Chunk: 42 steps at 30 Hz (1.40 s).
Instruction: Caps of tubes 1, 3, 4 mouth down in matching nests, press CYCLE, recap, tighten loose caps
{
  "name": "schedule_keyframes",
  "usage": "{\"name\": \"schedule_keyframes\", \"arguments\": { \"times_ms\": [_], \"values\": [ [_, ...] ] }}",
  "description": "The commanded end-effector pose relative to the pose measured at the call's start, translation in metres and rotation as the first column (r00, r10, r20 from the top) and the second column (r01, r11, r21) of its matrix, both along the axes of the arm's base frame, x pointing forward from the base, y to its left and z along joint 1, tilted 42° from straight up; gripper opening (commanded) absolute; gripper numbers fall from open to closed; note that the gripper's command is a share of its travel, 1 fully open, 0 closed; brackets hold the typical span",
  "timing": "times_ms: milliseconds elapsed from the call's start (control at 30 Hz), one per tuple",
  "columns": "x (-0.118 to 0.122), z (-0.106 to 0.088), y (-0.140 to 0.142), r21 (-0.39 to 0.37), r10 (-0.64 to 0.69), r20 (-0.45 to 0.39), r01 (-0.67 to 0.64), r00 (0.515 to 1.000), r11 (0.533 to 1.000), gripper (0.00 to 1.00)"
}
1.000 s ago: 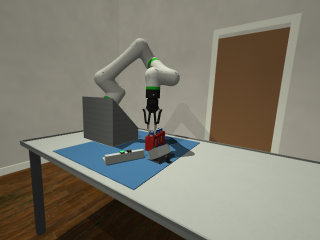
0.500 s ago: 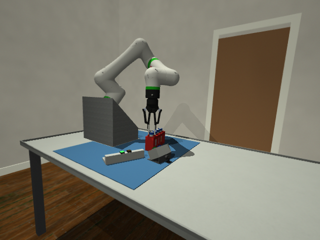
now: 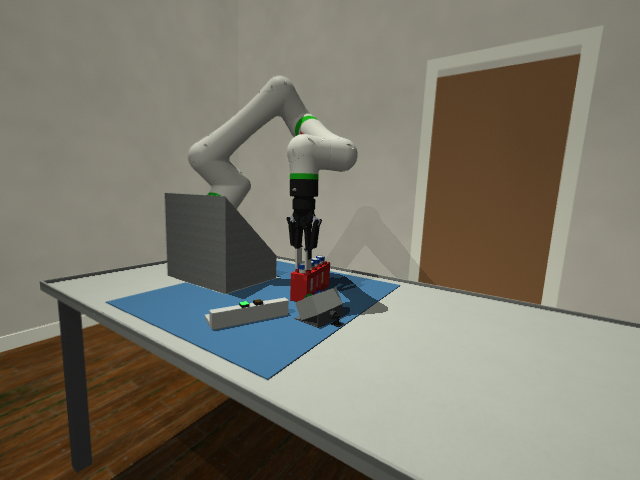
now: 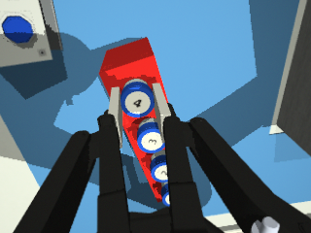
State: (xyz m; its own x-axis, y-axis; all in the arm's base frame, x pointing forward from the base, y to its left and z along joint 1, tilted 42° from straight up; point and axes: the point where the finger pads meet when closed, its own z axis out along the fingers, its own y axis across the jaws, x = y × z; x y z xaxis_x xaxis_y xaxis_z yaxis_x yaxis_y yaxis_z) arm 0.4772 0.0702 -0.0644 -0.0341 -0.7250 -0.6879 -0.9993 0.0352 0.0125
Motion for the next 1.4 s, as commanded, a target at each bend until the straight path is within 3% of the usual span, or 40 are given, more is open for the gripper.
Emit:
{"name": "schedule_keyframes", "arguments": {
  "times_ms": [0,67,300,333,733,833,967,1000,1067,1133,1233,1267,1300,1333,1367],
  "values": [
    [0.0005,0.0,0.0005,-0.025,-0.133,-0.14,0.131,0.981,0.991,0.0],
    [0.0005,-0.0001,0.0006,-0.036,-0.202,-0.204,0.199,0.958,0.979,0.0],
    [0.0005,-0.0001,0.0006,-0.036,-0.202,-0.204,0.199,0.958,0.979,0.0],
    [0.0005,-0.0001,0.0006,-0.036,-0.202,-0.204,0.199,0.958,0.979,0.35],
    [0.0005,-0.0001,0.0006,-0.036,-0.202,-0.204,0.199,0.958,0.979,0.35],
    [0.0005,0.0003,0.0002,-0.017,-0.021,-0.038,0.02,0.999,1.0,0.35],
    [0.0005,0.0003,0.0002,-0.018,0.04,0.018,-0.04,0.999,0.999,0.35],
    [0.0005,0.0003,0.0002,-0.022,0.102,0.074,-0.1,0.992,0.995,0.35],
    [0.0005,0.0003,0.0002,-0.022,0.102,0.074,-0.1,0.992,0.995,0.35],
    [0.0005,0.0003,0.0002,-0.04,0.222,0.184,-0.218,0.958,0.975,0.35],
    [0.0005,0.0003,0.0002,-0.054,0.28,0.237,-0.275,0.93,0.96,0.35],
    [0.0005,0.0003,0.0002,-0.072,0.336,0.289,-0.33,0.896,0.941,0.35],
    [0.0005,0.0003,0.0002,-0.072,0.336,0.289,-0.33,0.896,0.941,0.35],
    [0.0005,0.0003,0.0002,-0.092,0.39,0.338,-0.382,0.856,0.919,0.35],
    [0.0005,0.0003,0.0002,-0.092,0.39,0.338,-0.382,0.856,0.919,0.35]
  ]
}}
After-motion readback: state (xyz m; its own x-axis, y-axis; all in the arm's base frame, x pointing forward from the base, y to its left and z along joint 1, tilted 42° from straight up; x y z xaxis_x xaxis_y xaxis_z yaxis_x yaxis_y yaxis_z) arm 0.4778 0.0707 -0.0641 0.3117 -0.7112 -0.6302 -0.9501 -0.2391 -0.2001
